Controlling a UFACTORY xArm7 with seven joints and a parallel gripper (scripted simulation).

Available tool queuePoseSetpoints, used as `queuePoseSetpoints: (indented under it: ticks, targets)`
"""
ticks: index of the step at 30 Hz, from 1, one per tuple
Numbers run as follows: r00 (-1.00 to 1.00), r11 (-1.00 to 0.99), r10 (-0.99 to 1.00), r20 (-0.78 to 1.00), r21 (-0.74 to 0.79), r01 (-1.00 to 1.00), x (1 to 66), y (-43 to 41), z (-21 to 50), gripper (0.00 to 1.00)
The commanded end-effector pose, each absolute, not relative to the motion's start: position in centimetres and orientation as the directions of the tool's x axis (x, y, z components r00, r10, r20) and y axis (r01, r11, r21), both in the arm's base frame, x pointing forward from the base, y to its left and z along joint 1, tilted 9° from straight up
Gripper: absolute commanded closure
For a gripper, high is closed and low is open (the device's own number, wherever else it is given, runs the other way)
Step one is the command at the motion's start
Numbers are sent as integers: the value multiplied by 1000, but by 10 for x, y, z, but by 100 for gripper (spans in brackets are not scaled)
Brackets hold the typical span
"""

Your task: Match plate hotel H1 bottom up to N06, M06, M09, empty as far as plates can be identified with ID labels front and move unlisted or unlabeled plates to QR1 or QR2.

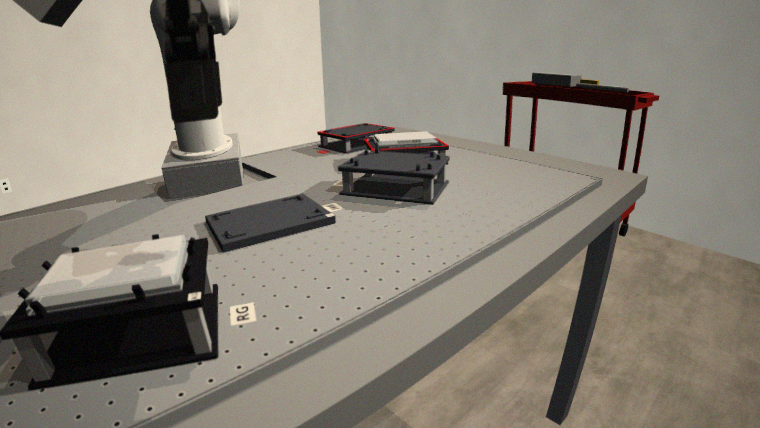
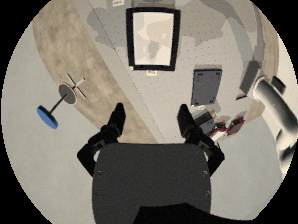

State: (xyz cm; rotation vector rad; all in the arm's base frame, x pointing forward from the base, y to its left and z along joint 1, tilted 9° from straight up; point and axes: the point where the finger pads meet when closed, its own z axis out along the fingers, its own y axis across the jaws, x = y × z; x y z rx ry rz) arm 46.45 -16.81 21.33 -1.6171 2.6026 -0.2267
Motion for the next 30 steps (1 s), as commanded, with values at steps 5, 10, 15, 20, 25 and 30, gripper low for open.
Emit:
queuePoseSetpoints:
  ticks: [5, 10, 15, 20, 25, 30]
  targets:
    - [-438, 432, -899, 3, -160, -888, 466, -167, 215, 0]
    - [-438, 432, -899, 3, -160, -888, 465, -167, 218, 0]
    - [-438, 432, -899, 3, -160, -888, 463, -166, 234, 0]
    - [-438, 432, -899, 3, -160, -888, 461, -165, 244, 0]
    - [-438, 432, -899, 3, -160, -888, 459, -164, 261, 0]
    - [-438, 432, -899, 3, -160, -888, 457, -163, 277, 0]
